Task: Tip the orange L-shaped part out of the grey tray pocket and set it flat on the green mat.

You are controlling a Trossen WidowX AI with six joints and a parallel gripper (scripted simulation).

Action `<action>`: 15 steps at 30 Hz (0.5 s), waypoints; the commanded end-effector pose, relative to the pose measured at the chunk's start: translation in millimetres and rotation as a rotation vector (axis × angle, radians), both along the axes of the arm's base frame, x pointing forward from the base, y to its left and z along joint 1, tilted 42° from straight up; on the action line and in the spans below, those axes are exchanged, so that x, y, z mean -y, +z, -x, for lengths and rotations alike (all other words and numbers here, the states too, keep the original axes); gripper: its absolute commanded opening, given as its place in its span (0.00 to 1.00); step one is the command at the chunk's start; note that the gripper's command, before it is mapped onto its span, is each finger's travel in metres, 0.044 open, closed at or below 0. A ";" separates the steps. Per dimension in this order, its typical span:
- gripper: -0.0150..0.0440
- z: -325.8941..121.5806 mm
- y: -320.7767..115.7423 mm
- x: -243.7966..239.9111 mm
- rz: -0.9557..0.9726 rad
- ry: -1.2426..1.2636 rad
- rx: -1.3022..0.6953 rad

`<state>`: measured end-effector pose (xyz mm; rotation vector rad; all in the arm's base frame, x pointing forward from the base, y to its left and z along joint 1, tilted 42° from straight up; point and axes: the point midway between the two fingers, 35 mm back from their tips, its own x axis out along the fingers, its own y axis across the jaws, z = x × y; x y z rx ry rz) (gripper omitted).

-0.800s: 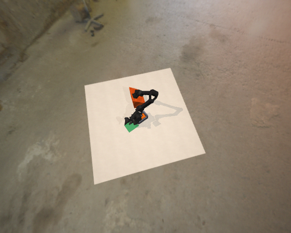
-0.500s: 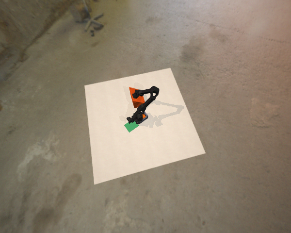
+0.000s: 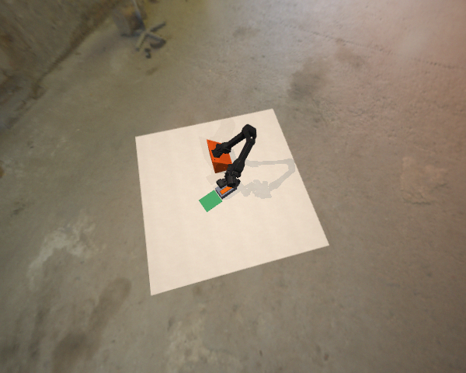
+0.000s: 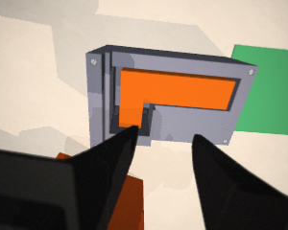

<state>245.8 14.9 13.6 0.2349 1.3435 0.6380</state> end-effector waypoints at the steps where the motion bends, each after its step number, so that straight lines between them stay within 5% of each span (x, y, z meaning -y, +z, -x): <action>1: 0.56 14.0 42.6 -21.4 -0.143 0.018 -0.018; 15: 0.56 9.4 -10.6 -69.7 -0.145 0.018 -0.018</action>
